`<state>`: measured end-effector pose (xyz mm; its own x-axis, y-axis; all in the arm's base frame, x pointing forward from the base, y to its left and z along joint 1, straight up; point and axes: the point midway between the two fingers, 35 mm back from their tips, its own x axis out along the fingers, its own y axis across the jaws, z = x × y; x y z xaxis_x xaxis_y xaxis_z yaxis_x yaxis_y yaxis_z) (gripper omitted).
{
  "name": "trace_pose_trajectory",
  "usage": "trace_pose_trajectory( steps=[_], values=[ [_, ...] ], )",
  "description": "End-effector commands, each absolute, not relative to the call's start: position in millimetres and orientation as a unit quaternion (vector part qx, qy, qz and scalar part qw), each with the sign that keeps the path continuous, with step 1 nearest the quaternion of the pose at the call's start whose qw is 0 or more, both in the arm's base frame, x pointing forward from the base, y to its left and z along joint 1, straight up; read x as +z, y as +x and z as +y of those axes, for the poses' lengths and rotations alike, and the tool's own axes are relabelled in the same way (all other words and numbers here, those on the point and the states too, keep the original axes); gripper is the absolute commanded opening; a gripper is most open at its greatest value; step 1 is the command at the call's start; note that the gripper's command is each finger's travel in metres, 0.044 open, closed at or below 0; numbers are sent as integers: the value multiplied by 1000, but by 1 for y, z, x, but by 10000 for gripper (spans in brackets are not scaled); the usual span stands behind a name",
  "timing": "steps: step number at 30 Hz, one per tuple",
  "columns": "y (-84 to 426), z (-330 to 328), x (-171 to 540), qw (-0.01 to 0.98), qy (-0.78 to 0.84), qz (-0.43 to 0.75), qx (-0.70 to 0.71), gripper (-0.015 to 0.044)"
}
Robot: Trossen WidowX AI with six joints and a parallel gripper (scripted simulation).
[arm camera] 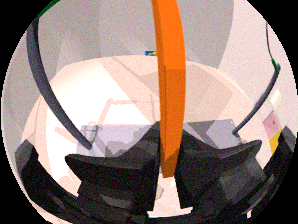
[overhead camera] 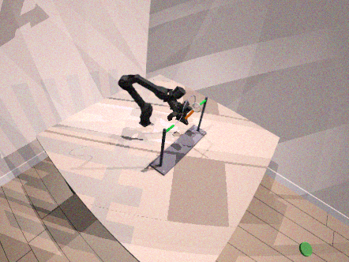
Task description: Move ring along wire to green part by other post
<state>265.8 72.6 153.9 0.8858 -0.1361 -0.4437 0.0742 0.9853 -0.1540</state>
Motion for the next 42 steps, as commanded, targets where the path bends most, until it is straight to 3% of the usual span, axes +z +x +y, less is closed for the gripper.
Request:
trace_pose_trajectory(
  steps=[1, 42],
  values=[
    [266, 81, 155, 970, -47, 233, -52, -150],
    [265, 132, 155, 971, -8, 234, -42, -150]
  ],
)
